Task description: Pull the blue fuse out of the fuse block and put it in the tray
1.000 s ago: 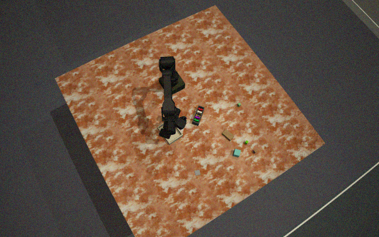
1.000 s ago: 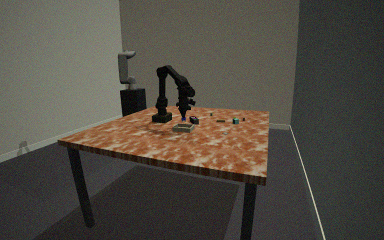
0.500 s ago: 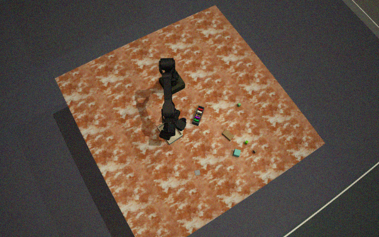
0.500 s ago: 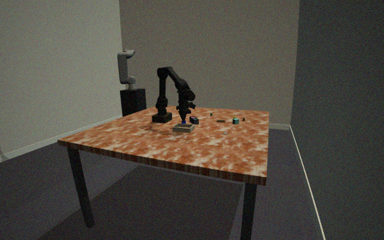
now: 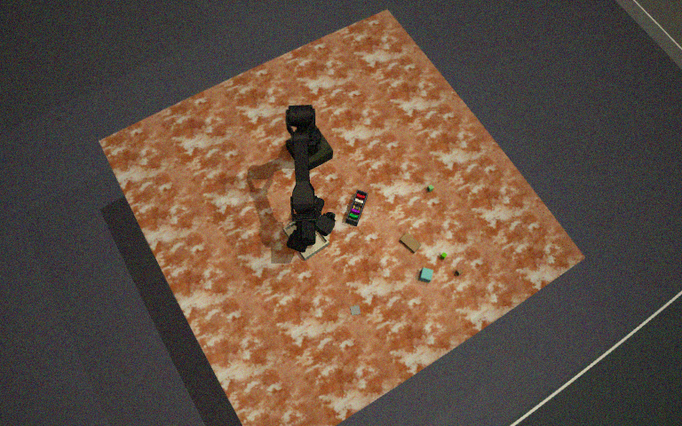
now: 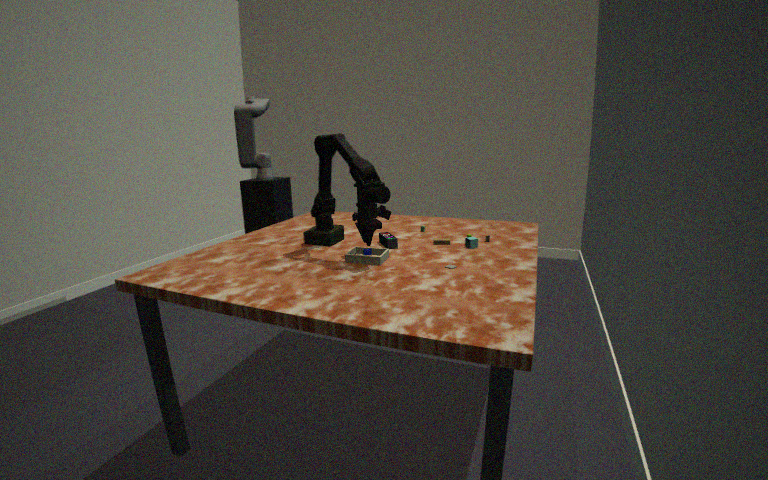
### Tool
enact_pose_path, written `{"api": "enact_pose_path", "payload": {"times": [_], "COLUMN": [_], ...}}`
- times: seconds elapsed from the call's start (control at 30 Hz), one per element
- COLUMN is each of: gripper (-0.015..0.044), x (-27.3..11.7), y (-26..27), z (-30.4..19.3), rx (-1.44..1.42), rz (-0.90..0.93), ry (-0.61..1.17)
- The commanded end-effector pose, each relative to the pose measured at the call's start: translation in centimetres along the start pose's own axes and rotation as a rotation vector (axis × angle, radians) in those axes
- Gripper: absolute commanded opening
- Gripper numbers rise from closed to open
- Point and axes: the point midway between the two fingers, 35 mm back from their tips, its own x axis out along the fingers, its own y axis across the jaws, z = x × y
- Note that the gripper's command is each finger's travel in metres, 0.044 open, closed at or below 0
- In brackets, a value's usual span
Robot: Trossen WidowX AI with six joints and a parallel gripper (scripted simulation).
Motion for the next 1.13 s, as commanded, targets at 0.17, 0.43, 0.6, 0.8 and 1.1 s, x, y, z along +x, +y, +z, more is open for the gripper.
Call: {"api": "enact_pose_path", "payload": {"times": [0.17,0.43,0.6,0.8,1.1], "gripper": [0.033,0.033,0.033,0.033,0.033], "x": [-3.7,-3.7,-3.6,-3.6,-3.6], "y": [0.1,0.1,0.1,0.1,0.1], "z": [0.0,0.0,0.0,0.0,0.0], "rx": [-0.005,-0.005,-0.008,-0.008,-0.008], "rz": [0.003,0.003,0.003,0.003,0.003], "ry": [0.0,0.0,0.001,0.001,0.001]}}
